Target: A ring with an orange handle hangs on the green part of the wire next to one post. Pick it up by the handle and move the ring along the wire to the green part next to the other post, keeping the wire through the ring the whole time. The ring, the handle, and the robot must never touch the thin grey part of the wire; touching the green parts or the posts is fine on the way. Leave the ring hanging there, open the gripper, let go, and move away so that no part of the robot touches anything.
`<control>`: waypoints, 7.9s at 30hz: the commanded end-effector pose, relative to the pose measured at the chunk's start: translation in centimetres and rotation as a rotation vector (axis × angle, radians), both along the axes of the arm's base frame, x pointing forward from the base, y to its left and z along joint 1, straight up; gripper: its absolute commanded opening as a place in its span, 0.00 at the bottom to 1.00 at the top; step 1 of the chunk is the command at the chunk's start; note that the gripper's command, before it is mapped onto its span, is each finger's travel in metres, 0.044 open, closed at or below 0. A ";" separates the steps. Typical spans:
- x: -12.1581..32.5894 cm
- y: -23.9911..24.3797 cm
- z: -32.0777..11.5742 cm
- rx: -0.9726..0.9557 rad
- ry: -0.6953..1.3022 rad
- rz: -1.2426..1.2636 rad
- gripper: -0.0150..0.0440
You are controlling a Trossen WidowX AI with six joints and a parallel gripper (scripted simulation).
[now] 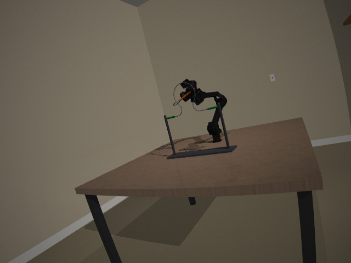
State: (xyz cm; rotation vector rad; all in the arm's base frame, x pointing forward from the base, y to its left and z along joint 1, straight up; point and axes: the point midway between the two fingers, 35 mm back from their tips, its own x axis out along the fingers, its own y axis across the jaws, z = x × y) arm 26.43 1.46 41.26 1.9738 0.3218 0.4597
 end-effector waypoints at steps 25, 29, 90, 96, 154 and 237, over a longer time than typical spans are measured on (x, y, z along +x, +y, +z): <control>0.0 0.4 -1.2 -0.367 0.048 0.011 0.00; 0.0 0.4 -1.4 -0.420 0.054 0.011 0.00; 0.0 -0.6 -4.4 -1.227 0.116 -0.019 0.00; 0.0 -0.8 -4.6 -1.304 0.120 -0.023 0.00; -0.1 -3.6 -5.8 -2.052 0.149 -0.067 0.00; -0.3 -7.3 -3.6 -3.126 0.158 -0.123 0.00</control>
